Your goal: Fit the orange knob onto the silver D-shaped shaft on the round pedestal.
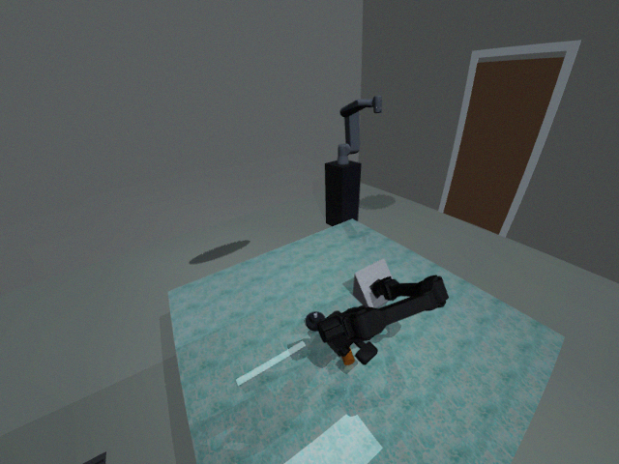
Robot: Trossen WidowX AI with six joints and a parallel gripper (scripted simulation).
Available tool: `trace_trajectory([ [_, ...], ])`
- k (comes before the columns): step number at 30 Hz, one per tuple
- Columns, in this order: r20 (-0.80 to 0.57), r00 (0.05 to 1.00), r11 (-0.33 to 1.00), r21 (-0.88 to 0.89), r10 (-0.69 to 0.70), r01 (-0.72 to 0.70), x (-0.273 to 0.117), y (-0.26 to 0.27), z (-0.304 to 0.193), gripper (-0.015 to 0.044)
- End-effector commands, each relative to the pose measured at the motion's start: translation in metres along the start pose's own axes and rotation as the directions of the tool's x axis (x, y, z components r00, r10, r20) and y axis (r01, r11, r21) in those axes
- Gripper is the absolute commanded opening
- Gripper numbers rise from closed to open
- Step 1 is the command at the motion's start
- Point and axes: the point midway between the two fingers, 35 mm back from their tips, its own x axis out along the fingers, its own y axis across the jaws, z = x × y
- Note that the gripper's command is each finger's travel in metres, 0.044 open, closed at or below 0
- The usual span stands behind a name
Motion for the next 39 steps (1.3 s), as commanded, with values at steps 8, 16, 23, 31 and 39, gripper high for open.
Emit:
trace_trajectory([
  [8, -0.058, 0.989, 0.377, 0.92, -0.135, 0.105, -0.0042, 0.0063, 0.0032, 0.044],
  [16, -0.073, 0.982, -0.045, 0.997, -0.174, 0.066, -0.0056, 0.008, 0.0037, 0.044],
  [23, -0.083, 0.975, -0.402, 0.916, -0.204, -0.006, -0.0069, 0.0097, 0.0045, 0.044],
  [31, -0.084, 0.975, -0.429, 0.903, -0.207, -0.013, -0.007, 0.0099, 0.0045, 0.044],
  [39, -0.084, 0.975, -0.429, 0.903, -0.207, -0.013, -0.007, 0.0099, 0.0045, 0.044],
])
